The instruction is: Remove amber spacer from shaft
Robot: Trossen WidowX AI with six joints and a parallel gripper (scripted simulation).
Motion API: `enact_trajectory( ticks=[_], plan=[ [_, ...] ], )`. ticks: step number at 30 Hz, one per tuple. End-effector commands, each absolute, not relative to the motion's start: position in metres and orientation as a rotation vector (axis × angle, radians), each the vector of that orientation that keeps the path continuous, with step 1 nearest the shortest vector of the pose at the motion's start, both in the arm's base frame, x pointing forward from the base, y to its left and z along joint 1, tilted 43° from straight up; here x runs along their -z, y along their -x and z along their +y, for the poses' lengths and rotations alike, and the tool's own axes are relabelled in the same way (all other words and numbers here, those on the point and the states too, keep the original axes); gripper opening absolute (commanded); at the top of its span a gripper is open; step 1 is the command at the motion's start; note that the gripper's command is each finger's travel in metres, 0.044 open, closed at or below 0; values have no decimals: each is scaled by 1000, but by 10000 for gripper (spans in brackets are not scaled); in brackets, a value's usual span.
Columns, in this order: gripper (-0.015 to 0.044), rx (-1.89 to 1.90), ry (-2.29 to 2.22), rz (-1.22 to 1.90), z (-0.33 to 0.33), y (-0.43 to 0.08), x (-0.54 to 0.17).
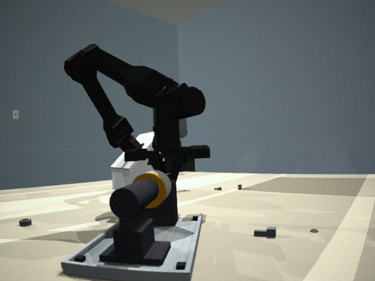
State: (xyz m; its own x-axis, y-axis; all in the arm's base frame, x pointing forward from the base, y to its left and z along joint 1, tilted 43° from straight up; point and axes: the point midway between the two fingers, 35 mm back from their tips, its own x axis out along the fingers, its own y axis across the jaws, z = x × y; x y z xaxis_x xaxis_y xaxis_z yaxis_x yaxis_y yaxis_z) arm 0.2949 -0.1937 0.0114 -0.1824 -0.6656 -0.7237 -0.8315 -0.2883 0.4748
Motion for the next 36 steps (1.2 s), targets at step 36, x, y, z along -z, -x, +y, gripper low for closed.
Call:
enact_trajectory(
  ticks=[36],
  plan=[
    [0, -1478, 1884, 1758, -194, -295, -11]
  ],
)
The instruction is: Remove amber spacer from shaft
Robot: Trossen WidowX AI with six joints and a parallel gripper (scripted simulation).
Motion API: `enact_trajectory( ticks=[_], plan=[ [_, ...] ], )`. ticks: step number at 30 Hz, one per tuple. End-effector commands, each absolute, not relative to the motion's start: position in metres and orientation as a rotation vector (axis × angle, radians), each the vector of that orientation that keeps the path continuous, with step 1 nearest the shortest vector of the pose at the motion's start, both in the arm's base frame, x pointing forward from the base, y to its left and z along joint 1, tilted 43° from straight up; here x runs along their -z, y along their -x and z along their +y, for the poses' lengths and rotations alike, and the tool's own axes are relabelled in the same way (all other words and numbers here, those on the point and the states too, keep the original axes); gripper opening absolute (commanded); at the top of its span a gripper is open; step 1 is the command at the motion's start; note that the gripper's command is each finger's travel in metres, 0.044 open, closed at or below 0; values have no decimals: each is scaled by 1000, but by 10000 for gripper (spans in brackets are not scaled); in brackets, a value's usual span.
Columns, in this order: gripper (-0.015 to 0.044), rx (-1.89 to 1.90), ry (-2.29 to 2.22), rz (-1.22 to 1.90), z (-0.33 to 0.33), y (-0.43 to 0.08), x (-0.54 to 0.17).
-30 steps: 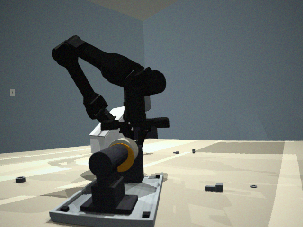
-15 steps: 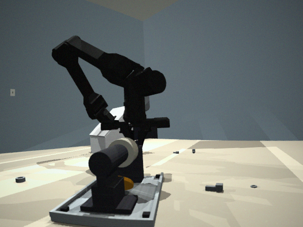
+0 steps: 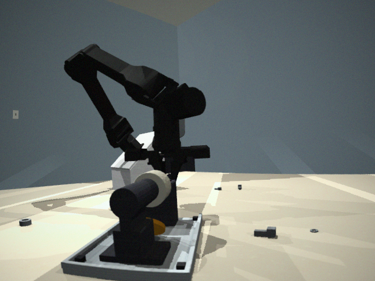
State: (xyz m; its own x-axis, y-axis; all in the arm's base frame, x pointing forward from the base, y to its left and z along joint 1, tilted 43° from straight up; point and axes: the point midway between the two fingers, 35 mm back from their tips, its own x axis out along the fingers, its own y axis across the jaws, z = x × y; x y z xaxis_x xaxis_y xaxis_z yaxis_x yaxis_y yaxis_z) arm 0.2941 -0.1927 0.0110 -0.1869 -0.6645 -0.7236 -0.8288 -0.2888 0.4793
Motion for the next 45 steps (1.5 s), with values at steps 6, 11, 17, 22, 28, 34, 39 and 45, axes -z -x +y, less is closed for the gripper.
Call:
enact_trajectory(
  ticks=[6, 11, 17, 22, 28, 34, 39, 45],
  plan=[
    [0, -1478, 1884, 1759, -196, -297, -13],
    [0, -1478, 1884, 1759, -197, -298, -14],
    [0, -1478, 1884, 1759, -198, -300, -15],
    [0, -1477, 1884, 1759, -199, -301, -16],
    [0, -1477, 1884, 1759, -201, -302, -17],
    [0, -1477, 1884, 1759, -203, -303, -19],
    [0, -1477, 1884, 1759, -204, -304, -20],
    [0, -1477, 1885, 1759, -206, -305, -21]
  ],
)
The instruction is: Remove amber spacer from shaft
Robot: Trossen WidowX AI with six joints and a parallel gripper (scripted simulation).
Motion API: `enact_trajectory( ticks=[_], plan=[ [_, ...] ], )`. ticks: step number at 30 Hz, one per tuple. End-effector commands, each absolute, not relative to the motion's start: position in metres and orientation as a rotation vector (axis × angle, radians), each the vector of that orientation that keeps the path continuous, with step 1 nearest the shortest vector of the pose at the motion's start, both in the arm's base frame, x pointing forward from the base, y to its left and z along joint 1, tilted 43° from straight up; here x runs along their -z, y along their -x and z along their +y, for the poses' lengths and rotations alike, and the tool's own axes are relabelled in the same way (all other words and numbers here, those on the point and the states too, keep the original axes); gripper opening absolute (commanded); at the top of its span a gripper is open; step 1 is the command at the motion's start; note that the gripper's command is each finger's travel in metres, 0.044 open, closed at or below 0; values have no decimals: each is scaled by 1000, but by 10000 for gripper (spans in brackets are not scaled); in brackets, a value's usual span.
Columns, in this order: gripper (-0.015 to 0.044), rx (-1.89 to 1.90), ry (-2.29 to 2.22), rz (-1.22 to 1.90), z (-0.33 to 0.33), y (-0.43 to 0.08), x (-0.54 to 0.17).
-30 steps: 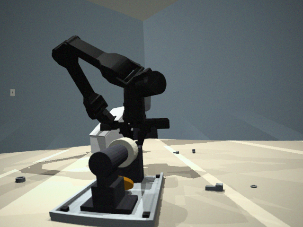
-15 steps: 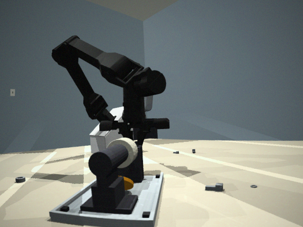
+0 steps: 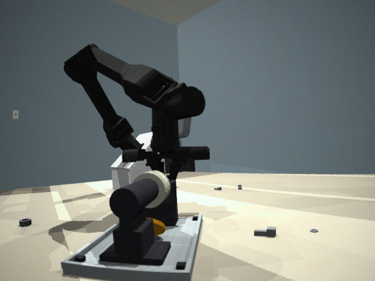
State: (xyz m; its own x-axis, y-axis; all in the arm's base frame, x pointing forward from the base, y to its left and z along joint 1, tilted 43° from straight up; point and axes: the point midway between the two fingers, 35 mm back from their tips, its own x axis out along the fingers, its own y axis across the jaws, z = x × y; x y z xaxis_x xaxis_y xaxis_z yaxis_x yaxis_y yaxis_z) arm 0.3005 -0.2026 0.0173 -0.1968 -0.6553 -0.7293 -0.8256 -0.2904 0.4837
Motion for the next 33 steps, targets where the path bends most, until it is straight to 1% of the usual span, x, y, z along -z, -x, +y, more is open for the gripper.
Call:
enact_trajectory(
  ticks=[1, 33],
  plan=[
    [0, -1477, 1885, 1759, -206, -305, -21],
    [0, -1477, 1884, 1759, -205, -305, -20]
  ],
)
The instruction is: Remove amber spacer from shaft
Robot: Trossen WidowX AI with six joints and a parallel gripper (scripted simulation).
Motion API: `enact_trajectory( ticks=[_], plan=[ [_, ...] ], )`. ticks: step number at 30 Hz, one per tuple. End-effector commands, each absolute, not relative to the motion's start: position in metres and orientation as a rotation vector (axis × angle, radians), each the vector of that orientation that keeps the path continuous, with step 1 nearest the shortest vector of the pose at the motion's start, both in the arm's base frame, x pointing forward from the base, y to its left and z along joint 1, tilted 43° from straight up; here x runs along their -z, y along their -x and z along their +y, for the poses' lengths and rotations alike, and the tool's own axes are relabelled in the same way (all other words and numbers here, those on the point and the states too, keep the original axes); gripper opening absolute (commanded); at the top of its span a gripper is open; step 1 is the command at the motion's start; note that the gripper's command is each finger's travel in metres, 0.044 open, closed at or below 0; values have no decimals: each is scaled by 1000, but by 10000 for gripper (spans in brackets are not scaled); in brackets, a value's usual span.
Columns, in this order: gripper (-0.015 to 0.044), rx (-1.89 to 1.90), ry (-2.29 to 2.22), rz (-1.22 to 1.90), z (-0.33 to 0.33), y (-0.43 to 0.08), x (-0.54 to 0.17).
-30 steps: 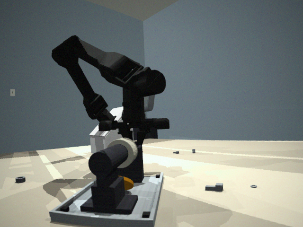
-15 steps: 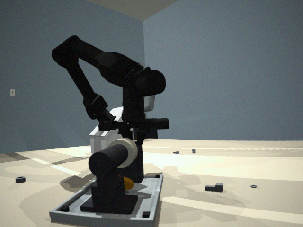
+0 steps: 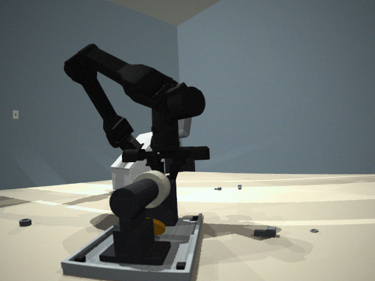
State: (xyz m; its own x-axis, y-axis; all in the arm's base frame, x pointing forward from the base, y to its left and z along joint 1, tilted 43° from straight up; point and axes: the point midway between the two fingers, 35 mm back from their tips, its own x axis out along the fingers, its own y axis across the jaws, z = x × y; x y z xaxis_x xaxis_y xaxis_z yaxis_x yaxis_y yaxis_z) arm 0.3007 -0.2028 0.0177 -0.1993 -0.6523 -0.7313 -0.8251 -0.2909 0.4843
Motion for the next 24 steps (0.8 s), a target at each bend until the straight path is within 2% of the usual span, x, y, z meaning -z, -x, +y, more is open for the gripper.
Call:
enact_trajectory(
  ticks=[1, 24],
  plan=[
    [0, -1477, 1884, 1759, -205, -305, -20],
    [0, -1477, 1884, 1759, -203, -303, -19]
  ],
)
